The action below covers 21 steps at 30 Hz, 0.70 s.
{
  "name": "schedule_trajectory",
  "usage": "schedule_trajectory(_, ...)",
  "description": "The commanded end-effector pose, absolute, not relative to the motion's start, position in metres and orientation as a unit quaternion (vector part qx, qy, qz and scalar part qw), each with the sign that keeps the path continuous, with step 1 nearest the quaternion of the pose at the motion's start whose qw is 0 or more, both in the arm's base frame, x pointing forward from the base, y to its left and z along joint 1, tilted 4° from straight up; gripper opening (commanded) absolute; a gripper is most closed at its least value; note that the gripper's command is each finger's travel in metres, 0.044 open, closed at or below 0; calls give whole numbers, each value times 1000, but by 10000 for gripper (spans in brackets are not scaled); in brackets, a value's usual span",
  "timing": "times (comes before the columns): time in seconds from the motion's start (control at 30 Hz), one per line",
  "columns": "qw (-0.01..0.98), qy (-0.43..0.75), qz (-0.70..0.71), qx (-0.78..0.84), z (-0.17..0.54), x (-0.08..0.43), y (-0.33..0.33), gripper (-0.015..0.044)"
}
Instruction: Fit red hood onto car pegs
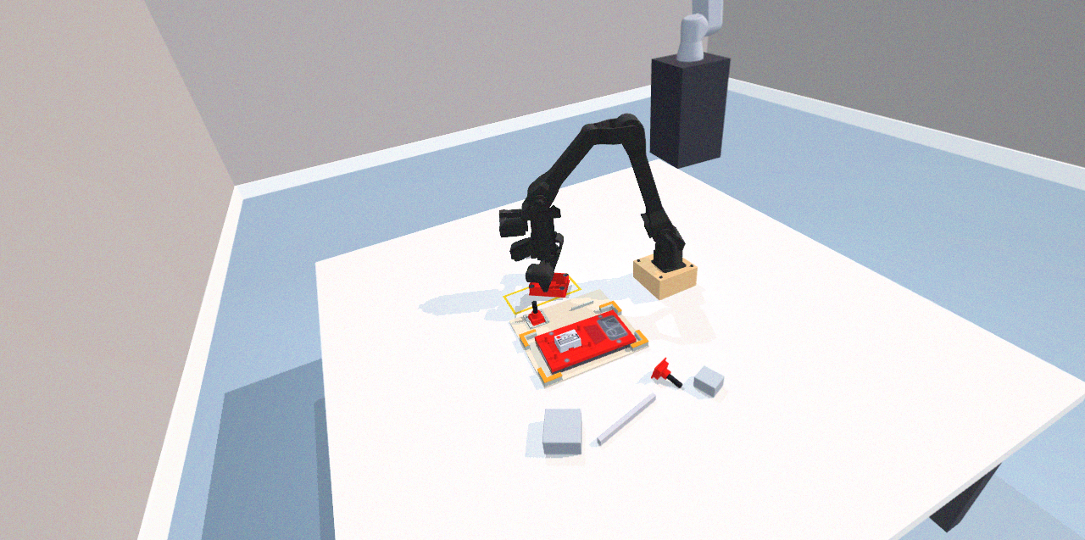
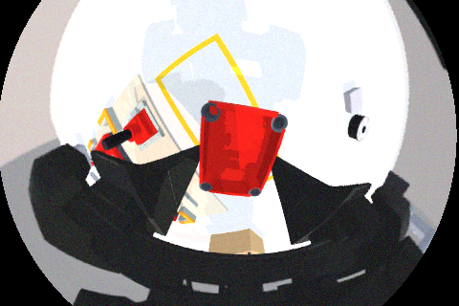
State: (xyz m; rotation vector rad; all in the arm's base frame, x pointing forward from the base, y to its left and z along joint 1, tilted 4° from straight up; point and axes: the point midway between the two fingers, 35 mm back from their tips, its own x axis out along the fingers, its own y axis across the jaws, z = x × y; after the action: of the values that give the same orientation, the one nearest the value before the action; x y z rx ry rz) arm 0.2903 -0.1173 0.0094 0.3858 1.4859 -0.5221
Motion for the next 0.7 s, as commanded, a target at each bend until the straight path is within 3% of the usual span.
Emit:
schedule_trajectory(0.0,687,667,-233,170,6,288,-117,0)
schedule_trajectory(0.17,687,667,-233,170,6,288,-117,0)
schedule_trajectory(0.67,688,665,-233,172,7,289,-117,394)
